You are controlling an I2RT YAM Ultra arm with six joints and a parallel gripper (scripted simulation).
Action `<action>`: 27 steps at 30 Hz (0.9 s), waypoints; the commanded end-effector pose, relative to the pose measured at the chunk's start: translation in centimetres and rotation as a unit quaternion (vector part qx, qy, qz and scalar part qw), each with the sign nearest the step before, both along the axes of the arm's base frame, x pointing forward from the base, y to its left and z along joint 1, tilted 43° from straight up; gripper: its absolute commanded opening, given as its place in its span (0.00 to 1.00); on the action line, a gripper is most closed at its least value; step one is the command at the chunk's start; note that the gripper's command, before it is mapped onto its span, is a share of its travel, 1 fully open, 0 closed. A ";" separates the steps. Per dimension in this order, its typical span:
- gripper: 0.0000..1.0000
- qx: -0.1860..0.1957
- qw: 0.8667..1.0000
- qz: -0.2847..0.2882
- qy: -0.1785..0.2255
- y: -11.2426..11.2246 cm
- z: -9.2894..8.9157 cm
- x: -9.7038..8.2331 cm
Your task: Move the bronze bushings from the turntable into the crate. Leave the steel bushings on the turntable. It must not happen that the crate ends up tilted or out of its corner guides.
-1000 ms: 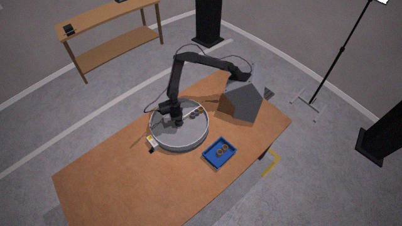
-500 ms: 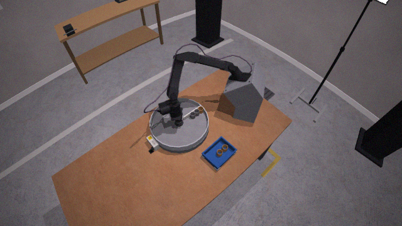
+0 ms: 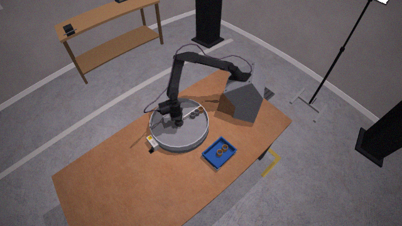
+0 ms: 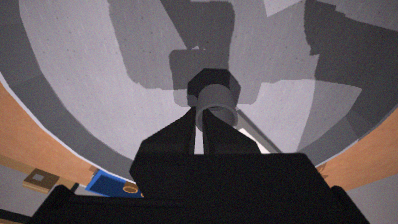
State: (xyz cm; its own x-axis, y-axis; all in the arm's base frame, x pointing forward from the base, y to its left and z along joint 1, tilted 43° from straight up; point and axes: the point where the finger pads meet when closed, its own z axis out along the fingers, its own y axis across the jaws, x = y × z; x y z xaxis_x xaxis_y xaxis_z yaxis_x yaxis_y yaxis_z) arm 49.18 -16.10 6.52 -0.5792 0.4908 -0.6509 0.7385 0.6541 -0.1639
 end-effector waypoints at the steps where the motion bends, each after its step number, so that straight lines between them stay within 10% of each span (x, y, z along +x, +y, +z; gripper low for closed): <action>1: 0.00 -0.006 1.000 0.015 -0.018 1.1 2.0 0.6; 27: 0.00 -0.004 1.000 0.015 -0.014 0.7 0.6 1.1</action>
State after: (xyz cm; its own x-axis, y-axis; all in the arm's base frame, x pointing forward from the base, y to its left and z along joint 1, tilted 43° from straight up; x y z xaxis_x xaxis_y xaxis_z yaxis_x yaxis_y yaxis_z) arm 49.35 -16.10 6.61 -0.5778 0.4872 -0.6548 0.7364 0.6572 -0.1608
